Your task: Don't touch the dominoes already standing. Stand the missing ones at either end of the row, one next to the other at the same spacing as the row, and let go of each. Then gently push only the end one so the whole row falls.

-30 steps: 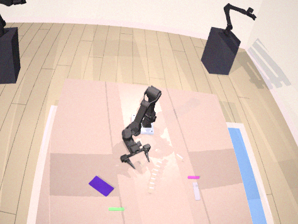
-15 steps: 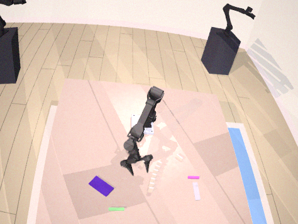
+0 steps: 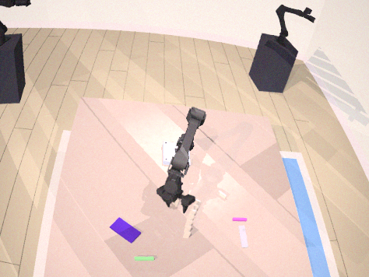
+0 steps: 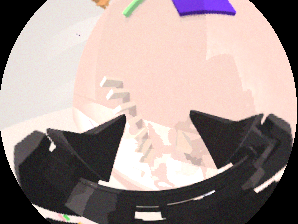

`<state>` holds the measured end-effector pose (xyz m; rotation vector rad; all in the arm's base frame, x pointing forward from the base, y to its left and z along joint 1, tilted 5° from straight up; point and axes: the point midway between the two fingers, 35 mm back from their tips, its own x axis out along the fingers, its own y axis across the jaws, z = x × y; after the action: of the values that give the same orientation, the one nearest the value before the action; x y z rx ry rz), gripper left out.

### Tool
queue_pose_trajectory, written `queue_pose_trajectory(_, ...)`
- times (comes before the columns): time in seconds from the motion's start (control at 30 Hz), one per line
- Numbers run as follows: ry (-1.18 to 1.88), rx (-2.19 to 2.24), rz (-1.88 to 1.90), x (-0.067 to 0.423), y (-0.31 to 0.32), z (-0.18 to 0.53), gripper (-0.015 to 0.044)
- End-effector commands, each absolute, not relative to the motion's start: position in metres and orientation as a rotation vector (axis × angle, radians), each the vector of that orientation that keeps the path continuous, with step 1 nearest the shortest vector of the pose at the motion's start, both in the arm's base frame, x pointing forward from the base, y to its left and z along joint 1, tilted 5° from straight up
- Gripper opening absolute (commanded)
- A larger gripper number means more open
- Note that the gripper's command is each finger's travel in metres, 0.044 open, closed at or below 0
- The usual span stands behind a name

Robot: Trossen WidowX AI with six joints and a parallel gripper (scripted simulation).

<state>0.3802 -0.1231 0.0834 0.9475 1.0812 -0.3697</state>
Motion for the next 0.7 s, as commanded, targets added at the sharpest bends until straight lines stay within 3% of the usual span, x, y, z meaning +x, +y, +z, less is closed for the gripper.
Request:
queue_pose_trajectory(0.0,1.350,0.941,-0.772,0.326,-0.104,0.131,0.0440)
queue_pose_trajectory(0.47,1.359,0.939,-0.785,0.324,-0.104,0.131,0.0440)
queue_pose_trajectory(0.67,1.359,0.939,-0.785,0.328,-0.101,0.088,0.0440)
